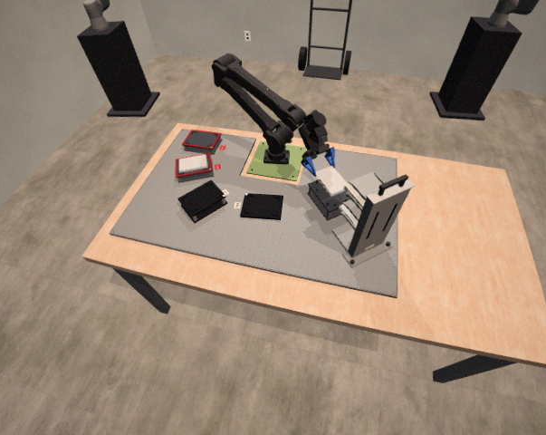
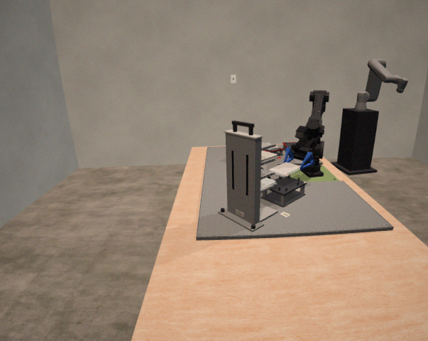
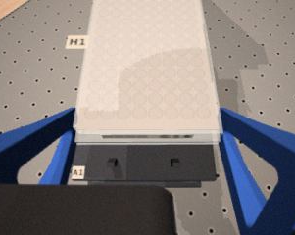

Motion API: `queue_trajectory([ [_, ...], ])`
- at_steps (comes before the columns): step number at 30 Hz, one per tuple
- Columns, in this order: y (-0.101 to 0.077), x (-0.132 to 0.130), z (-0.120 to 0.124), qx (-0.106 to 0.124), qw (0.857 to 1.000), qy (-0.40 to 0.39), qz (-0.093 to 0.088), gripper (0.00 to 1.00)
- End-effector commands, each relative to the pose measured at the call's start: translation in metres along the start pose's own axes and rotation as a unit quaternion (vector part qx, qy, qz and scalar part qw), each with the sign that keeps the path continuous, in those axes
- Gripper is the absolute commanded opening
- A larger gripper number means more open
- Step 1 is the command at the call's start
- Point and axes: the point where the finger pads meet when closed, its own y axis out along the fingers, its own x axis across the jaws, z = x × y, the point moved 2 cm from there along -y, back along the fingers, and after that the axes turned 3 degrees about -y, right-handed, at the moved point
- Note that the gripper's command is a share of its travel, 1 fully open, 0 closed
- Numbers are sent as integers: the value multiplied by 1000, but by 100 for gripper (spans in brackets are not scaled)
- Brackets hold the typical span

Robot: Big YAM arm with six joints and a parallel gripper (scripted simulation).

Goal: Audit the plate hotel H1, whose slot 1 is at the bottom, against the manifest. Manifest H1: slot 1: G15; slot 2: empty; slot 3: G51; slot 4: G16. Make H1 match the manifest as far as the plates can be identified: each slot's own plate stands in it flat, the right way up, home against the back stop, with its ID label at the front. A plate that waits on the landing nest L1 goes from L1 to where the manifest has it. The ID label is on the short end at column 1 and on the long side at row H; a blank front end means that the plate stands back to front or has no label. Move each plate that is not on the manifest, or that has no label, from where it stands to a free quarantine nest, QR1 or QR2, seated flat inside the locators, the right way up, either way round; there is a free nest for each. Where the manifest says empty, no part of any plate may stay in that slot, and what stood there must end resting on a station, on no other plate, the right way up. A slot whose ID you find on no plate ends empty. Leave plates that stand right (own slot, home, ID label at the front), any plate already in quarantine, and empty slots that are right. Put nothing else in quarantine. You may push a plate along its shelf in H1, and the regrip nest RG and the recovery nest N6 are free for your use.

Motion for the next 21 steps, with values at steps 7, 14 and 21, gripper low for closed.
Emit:
queue_trajectory([
  [7, -12, 10, -56, -36, 999, 15, -11, 86],
  [14, -19, 8, -64, -41, 999, 17, -12, 86],
  [21, -23, 7, -68, -40, 999, 16, -12, 86],
])
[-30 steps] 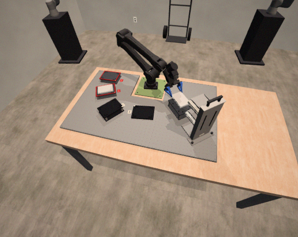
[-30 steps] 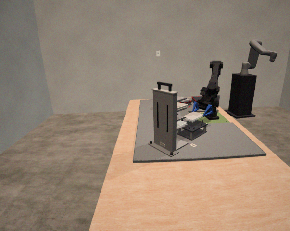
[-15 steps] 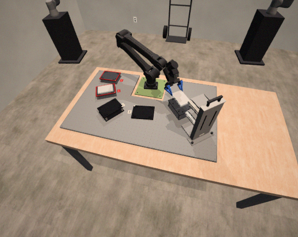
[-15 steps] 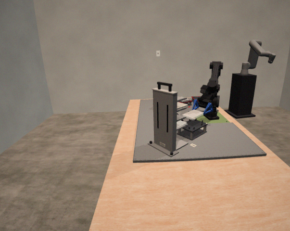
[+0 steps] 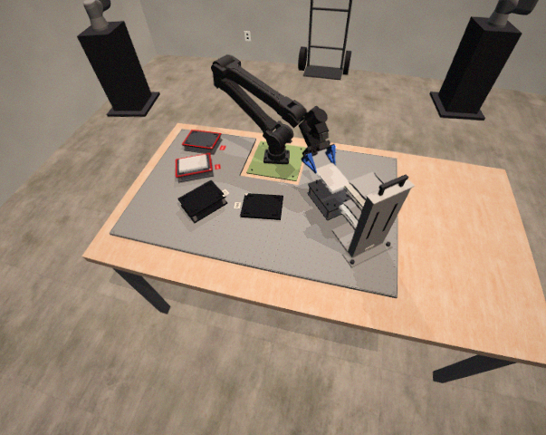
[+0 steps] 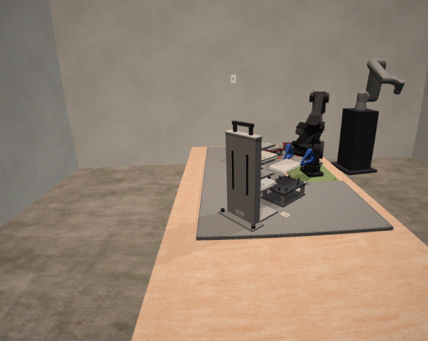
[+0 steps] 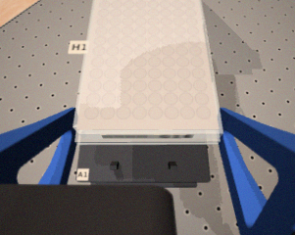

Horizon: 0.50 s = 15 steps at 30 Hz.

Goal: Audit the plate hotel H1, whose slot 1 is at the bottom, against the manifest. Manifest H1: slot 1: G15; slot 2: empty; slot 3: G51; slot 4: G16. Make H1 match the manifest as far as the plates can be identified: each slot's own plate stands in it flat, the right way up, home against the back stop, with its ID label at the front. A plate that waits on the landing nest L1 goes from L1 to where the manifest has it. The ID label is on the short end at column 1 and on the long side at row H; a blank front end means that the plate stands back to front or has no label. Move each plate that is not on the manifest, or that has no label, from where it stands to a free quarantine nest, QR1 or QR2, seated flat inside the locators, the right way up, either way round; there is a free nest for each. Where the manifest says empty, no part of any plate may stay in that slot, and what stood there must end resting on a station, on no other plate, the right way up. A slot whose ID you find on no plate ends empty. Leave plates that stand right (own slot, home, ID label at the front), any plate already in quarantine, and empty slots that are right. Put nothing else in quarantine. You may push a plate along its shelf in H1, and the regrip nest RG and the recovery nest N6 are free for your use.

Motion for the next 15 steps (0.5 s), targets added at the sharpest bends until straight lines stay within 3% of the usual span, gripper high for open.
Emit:
queue_trajectory([
  [1, -17, 8, -56, -50, 998, 21, -14, 86],
  [4, -15, 8, -54, -38, 999, 15, -11, 86],
  [12, -20, 8, -66, -53, 998, 22, -14, 86],
  [15, -23, 6, -64, -43, 999, 18, -12, 86],
])
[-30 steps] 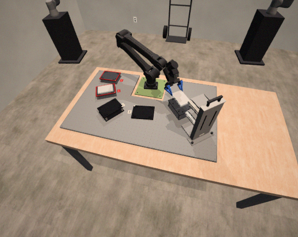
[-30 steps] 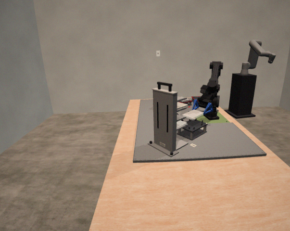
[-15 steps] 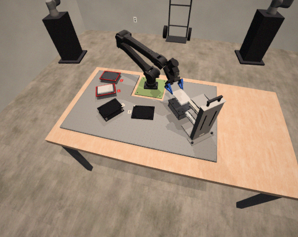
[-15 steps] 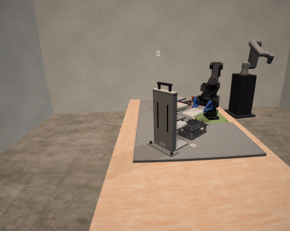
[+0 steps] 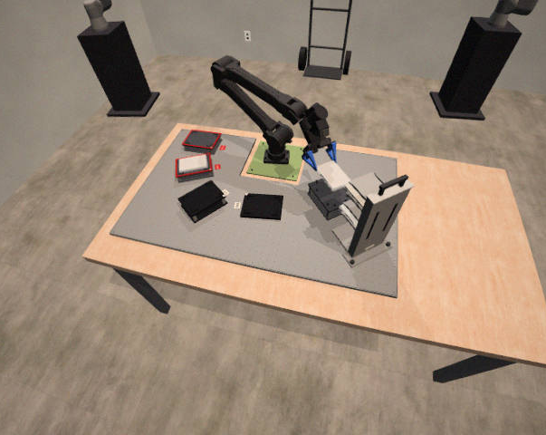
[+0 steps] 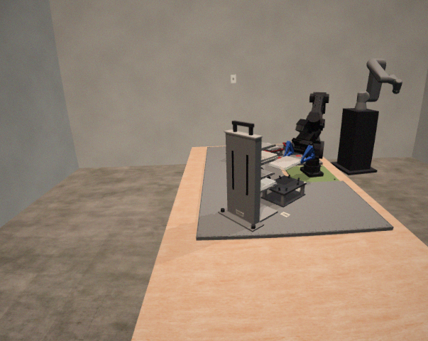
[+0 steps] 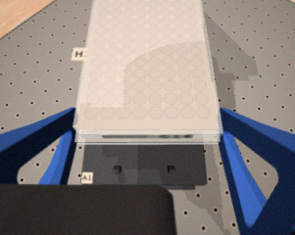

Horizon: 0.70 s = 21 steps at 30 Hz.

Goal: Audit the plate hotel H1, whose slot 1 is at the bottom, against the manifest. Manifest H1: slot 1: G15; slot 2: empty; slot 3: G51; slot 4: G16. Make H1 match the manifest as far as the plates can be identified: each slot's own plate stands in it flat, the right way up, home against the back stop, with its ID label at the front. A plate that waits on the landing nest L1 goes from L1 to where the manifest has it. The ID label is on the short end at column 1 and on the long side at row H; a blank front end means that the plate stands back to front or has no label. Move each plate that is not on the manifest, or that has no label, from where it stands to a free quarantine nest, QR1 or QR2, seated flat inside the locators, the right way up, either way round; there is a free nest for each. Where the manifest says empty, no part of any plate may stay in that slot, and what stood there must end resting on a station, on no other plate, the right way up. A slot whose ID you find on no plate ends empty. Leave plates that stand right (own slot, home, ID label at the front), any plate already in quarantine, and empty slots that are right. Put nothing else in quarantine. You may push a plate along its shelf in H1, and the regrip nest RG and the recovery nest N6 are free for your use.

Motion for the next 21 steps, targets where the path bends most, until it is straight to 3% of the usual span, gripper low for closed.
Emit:
queue_trajectory([
  [1, -19, 6, -54, -45, 999, 19, -13, 86],
  [5, -17, 7, -54, -37, 999, 15, -11, 86],
  [14, -22, 7, -67, -51, 998, 21, -14, 86],
  [16, -24, 6, -62, -39, 999, 16, -12, 86],
  [21, -26, 6, -69, -43, 999, 18, -12, 86],
])
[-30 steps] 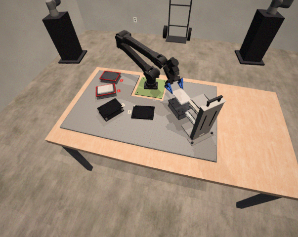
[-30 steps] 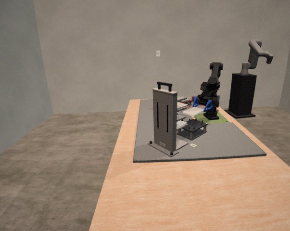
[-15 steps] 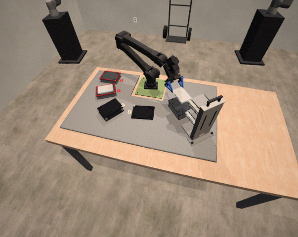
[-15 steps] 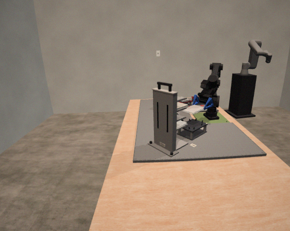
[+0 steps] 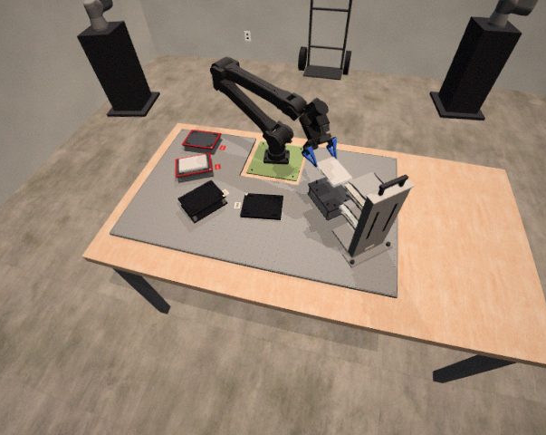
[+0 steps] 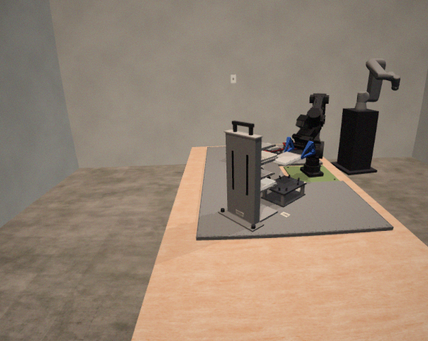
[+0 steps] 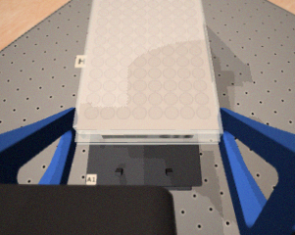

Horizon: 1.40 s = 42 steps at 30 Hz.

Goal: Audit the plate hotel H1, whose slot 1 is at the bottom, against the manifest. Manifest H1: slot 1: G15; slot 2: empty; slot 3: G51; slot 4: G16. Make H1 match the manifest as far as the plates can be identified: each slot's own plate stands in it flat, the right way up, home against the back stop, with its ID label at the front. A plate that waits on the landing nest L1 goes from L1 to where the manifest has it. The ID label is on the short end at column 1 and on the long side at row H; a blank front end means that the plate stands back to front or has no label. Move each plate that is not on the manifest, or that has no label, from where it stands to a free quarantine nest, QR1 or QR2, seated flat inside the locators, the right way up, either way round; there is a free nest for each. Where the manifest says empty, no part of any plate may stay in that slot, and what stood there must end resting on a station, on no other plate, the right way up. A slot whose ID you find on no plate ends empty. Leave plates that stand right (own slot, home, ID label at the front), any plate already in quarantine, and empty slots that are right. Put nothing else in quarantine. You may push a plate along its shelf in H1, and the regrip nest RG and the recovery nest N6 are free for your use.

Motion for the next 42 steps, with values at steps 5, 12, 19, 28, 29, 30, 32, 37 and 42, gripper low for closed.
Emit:
queue_trajectory([
  [5, -20, 6, -57, -42, 999, 17, -12, 86],
  [12, -22, 6, -60, -38, 999, 16, -11, 86],
  [19, -26, 5, -65, -37, 999, 15, -11, 86],
  [28, -31, 5, -73, -42, 999, 17, -12, 86],
  [29, -32, 4, -73, -40, 999, 16, -12, 86],
  [30, -33, 4, -74, -40, 999, 17, -12, 86],
  [32, -34, 4, -75, -41, 999, 17, -12, 86],
  [37, -36, 4, -80, -42, 999, 17, -12, 86],
  [42, -39, 3, -84, -43, 999, 18, -12, 86],
])
